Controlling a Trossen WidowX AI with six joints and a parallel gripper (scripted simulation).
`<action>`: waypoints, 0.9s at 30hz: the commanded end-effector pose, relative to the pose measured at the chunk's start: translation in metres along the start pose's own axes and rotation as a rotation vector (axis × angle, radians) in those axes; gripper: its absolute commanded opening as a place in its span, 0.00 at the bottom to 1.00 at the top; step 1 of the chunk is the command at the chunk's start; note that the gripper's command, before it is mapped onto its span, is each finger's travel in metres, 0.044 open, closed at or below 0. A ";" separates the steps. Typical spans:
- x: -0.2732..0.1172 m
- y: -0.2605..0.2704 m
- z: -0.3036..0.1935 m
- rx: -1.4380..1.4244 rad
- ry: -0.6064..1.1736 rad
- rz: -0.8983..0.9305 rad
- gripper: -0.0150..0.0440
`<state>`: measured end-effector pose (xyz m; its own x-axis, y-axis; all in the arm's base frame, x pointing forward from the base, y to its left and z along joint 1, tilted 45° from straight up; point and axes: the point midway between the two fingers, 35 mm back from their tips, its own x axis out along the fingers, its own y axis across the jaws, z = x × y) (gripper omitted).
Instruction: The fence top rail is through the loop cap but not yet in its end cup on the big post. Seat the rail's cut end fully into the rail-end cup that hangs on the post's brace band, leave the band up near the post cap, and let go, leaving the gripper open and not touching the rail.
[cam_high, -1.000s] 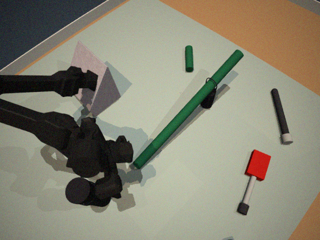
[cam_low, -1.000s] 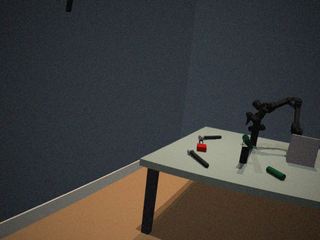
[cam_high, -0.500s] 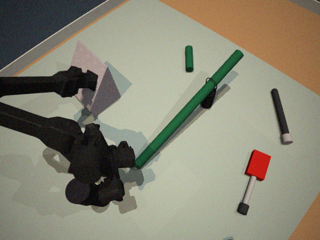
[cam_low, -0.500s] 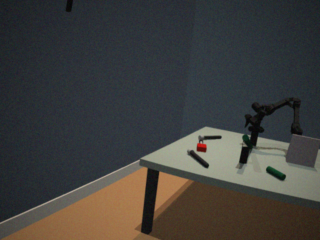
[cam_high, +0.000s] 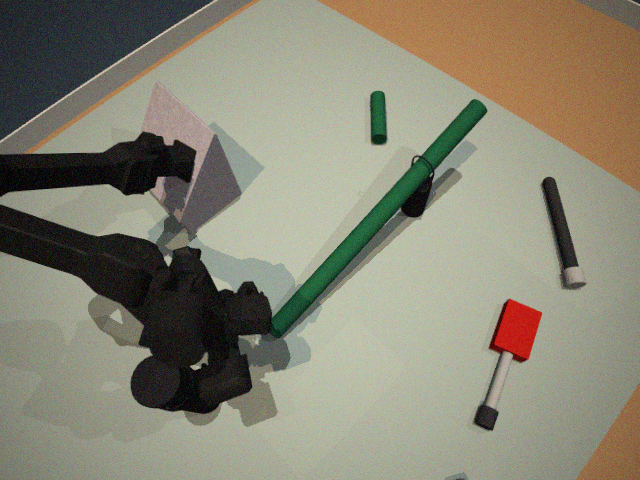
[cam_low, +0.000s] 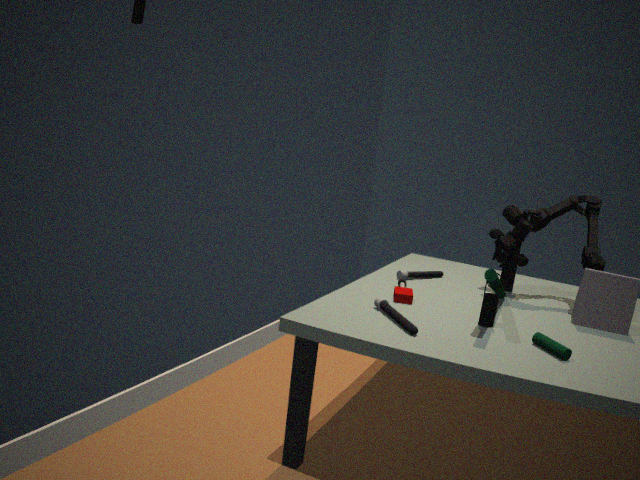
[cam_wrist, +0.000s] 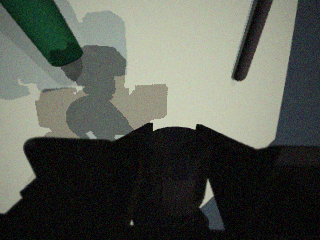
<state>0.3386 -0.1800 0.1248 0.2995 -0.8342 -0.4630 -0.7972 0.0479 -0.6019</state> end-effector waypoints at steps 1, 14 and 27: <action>-0.002 0.002 0.001 -0.034 -0.021 -0.002 0.29; -0.007 0.011 0.000 -0.132 -0.077 -0.002 0.25; -0.011 0.019 -0.002 -0.217 -0.125 -0.002 0.25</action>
<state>0.3218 -0.1727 0.1200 0.3452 -0.7694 -0.5375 -0.8797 -0.0655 -0.4710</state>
